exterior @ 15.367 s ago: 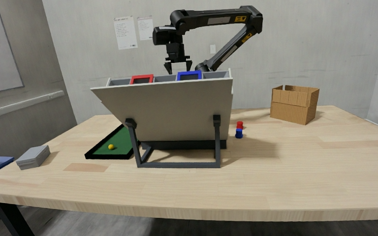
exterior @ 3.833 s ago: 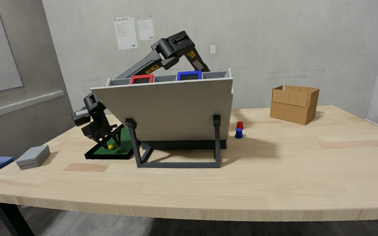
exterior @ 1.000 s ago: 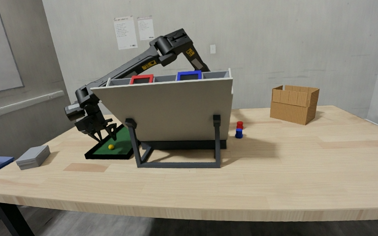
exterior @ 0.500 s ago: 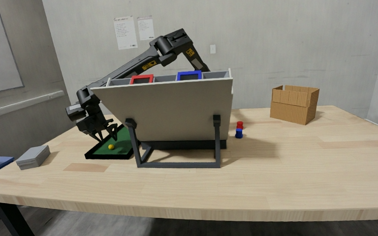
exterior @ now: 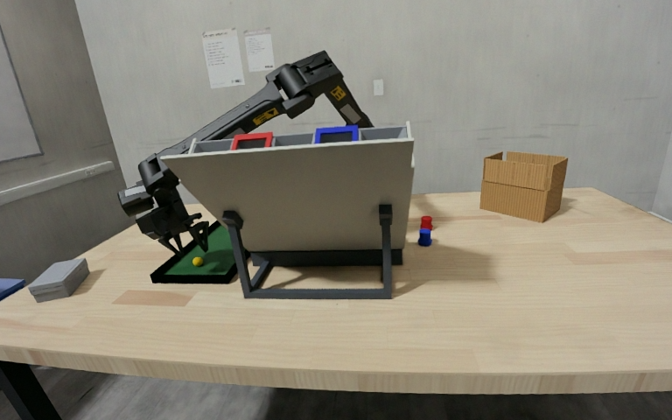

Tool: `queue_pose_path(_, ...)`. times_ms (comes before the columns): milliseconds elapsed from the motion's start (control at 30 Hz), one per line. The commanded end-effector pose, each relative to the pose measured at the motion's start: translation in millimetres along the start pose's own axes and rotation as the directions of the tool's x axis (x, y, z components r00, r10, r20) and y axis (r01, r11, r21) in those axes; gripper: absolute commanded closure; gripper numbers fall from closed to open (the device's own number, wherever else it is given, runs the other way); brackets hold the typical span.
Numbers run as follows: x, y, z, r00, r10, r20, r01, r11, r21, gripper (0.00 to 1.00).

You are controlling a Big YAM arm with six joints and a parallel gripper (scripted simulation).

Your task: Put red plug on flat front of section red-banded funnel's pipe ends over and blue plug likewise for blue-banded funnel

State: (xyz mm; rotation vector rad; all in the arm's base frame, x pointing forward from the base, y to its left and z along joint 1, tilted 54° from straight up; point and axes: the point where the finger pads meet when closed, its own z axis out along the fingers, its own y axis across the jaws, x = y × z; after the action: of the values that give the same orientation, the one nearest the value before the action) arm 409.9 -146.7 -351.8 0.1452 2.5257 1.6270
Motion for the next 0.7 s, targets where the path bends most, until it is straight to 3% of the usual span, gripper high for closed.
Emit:
queue_pose_path(0,-6.4,-0.1,2.5,1.000,-0.003,0.006,0.003,1.000,0.009,0.20)
queue_pose_path(667,-4.1,-0.3,22.9,1.000,-0.012,0.027,0.011,1.000,0.011,0.20)
